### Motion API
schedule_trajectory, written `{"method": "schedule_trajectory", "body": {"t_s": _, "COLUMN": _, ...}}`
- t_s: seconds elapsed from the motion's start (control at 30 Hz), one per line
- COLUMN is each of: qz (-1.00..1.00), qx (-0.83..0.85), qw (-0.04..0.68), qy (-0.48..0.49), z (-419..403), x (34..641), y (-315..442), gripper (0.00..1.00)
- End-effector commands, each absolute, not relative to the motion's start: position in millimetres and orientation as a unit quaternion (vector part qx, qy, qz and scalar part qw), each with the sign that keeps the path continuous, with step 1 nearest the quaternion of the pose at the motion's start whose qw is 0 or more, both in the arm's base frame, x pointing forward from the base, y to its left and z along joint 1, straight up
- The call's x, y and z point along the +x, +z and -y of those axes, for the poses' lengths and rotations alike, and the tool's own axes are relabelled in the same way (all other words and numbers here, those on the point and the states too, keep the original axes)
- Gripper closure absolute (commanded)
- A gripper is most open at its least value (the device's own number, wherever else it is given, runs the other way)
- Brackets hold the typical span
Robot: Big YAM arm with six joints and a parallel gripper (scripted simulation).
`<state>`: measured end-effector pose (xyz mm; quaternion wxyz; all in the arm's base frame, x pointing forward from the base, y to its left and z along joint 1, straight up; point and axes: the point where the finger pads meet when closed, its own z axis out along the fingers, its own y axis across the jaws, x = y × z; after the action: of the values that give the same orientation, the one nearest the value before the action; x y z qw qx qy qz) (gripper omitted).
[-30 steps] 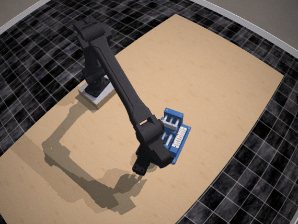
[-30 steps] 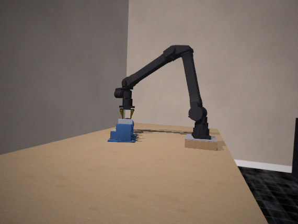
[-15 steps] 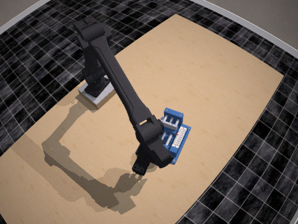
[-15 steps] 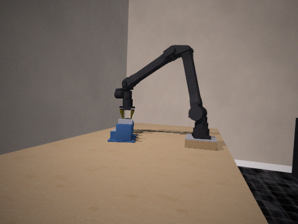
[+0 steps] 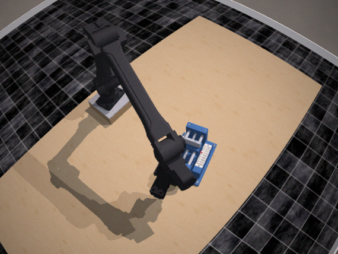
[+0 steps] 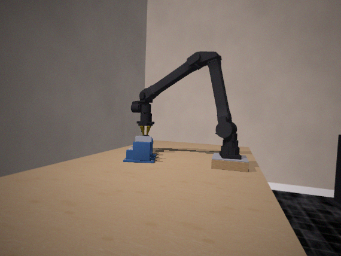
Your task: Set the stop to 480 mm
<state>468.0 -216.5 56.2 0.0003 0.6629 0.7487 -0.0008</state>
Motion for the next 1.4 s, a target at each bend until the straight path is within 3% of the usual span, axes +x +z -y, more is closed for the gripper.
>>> {"method": "schedule_trajectory", "body": {"t_s": 0.0, "qz": -0.751, "qx": 0.660, "qw": 0.019, "qy": 0.005, "z": 219, "x": 477, "y": 71, "gripper": 0.94}}
{"method": "schedule_trajectory", "body": {"t_s": 0.7, "qz": -0.751, "qx": 0.660, "qw": 0.019, "qy": 0.005, "z": 219, "x": 476, "y": 71, "gripper": 0.94}}
{"method": "schedule_trajectory", "body": {"t_s": 1.37, "qz": -0.749, "qx": 0.662, "qw": 0.014, "qy": 0.002, "z": 226, "x": 437, "y": 80, "gripper": 0.94}}
